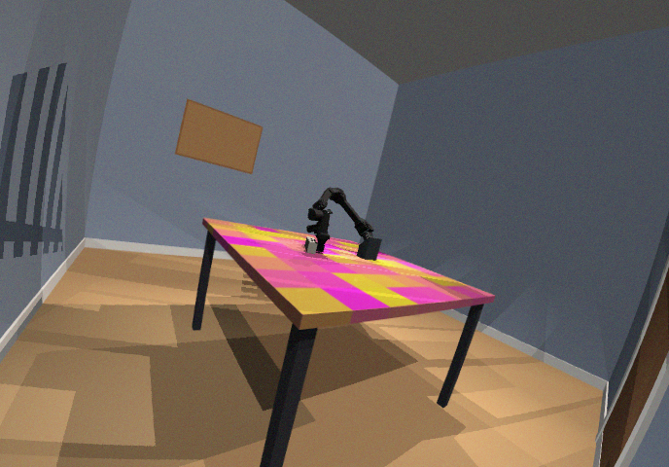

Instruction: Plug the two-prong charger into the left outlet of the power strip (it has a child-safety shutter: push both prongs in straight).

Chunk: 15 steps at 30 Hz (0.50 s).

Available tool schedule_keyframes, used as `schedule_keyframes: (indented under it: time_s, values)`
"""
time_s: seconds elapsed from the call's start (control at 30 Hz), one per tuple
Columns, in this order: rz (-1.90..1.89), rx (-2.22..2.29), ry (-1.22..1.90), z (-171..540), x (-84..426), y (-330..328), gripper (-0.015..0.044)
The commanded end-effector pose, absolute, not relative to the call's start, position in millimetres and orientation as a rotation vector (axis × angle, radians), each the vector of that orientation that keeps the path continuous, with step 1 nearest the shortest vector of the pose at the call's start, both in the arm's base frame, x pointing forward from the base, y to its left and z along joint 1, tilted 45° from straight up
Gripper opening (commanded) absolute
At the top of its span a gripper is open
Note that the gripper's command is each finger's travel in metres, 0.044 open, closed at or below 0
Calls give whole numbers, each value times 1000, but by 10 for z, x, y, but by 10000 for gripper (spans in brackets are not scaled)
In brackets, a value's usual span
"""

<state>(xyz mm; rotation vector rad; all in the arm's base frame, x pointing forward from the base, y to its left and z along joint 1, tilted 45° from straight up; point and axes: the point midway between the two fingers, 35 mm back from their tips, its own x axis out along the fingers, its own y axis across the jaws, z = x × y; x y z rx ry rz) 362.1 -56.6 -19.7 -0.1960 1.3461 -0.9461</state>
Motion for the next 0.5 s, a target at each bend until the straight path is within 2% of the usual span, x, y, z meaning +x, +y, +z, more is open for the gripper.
schedule_keyframes:
  time_s: [0.0, 0.47]
  values:
    - [-952, -185, 1319, -185, 3677, -599, 0]
    - [-952, -185, 1319, -177, 3672, -588, 0]
